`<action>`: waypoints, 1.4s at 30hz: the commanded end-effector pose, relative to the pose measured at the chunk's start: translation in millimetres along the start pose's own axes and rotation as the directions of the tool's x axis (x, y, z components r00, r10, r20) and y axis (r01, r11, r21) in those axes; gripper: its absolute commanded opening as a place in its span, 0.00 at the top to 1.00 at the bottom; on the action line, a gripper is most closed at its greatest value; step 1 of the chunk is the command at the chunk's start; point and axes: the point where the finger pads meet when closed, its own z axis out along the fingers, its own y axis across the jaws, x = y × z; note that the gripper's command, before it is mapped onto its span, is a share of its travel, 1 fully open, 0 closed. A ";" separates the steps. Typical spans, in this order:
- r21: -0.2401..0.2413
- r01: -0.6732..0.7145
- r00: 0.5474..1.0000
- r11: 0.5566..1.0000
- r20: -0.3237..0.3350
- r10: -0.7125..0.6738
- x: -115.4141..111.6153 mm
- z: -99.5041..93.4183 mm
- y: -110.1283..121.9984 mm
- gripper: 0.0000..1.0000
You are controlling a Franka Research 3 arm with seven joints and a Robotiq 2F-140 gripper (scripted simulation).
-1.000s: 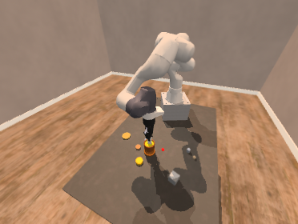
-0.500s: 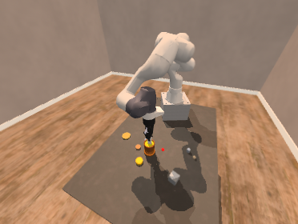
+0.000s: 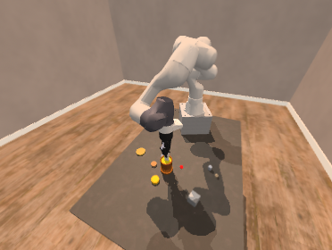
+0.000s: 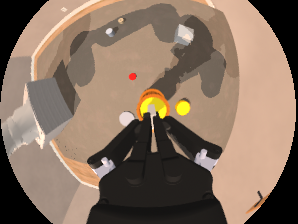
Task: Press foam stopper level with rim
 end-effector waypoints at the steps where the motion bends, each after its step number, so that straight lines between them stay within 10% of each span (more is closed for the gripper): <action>1: 0.002 0.006 1.000 1.000 0.002 -0.006 -1.3 3.9 -1.2 1.00; 18: 0.002 0.007 1.000 1.000 0.002 -0.007 -1.3 0.6 -1.0 1.00; 42: 0.002 0.007 1.000 1.000 0.002 -0.007 -0.7 -51.0 2.0 1.00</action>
